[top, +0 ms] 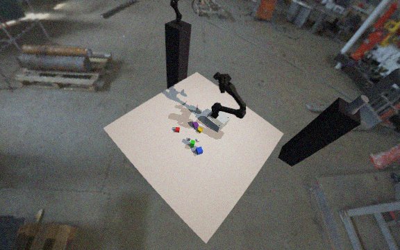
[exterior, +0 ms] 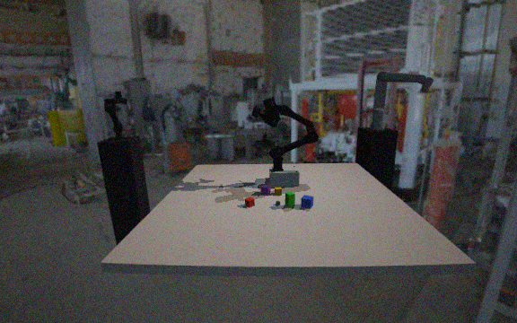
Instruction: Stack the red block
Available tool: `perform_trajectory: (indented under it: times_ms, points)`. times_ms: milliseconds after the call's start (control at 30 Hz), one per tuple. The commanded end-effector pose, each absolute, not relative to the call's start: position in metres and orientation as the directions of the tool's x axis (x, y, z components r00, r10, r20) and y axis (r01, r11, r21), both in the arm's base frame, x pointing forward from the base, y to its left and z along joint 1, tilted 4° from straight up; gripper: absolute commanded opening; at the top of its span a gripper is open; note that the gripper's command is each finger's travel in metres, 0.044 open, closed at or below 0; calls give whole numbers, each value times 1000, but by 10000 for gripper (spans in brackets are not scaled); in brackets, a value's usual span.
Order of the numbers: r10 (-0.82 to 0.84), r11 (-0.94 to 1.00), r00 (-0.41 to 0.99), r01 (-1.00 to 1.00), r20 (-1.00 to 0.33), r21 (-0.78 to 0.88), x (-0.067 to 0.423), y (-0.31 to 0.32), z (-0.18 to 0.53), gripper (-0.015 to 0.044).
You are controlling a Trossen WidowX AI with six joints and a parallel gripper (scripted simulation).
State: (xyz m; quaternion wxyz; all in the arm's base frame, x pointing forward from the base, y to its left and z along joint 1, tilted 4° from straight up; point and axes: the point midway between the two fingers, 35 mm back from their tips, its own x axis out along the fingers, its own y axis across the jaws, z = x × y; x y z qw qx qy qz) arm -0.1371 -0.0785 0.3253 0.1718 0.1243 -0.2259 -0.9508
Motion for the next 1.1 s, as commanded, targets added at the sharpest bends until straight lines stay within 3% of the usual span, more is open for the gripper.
perform_trajectory:
  times_ms: [0, 433, 800, 1067]
  points:
    - [-387, -841, -908, 275, -161, 466, -137, -80, 325, 426]
    - [-613, -766, -716, 642, -333, 30, -94, -175, 317, 440]
    - [-704, -410, -491, 871, -513, -271, -31, -240, 290, 440]
    - [-712, -150, -369, 912, -598, -383, 8, -266, 274, 440]
